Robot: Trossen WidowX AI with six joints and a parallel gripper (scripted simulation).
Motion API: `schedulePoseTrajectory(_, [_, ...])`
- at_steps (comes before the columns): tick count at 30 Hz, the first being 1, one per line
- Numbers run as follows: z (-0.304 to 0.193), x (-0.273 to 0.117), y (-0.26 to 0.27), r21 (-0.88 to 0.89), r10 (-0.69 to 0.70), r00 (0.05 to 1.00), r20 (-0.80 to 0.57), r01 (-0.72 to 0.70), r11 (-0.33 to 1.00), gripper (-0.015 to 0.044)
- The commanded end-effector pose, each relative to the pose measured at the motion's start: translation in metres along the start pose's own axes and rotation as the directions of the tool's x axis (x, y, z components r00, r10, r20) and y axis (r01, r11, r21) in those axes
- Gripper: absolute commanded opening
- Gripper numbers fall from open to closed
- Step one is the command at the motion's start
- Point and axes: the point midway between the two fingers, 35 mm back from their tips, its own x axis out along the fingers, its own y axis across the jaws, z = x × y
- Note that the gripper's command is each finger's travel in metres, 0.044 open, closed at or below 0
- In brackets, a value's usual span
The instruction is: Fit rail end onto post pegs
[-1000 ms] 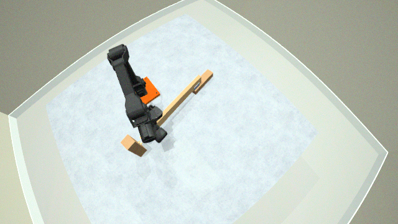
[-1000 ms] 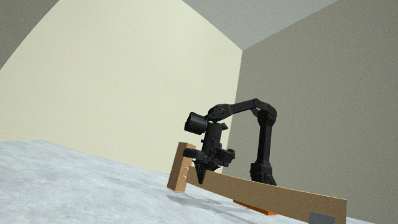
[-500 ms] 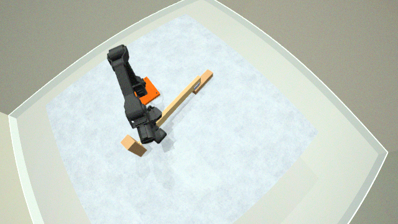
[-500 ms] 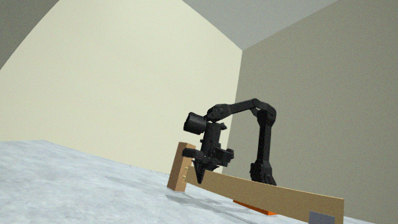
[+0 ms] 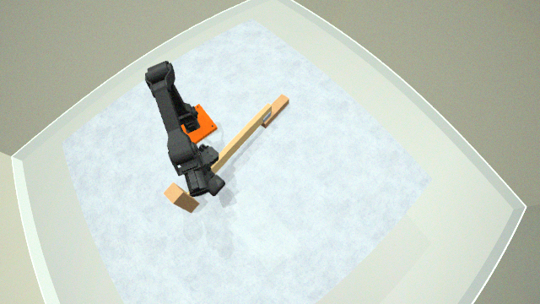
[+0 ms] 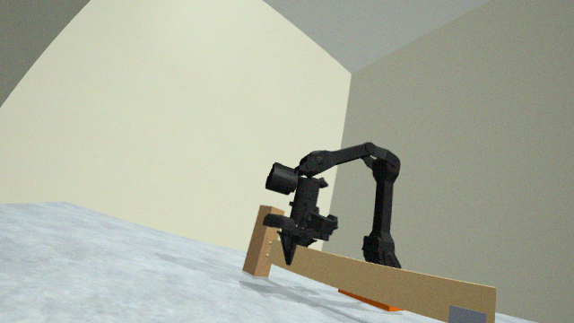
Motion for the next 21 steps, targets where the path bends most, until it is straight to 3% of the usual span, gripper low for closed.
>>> schedulePoseTrajectory(1, [-0.0033,-0.0023,-0.0018,-0.003,-0.007,1.000,-0.007,0.007,1.000,0.0000])
schedulePoseTrajectory(21, [-0.0095,-0.0025,-0.0018,-0.003,-0.007,1.000,-0.008,0.007,1.000,0.0000])
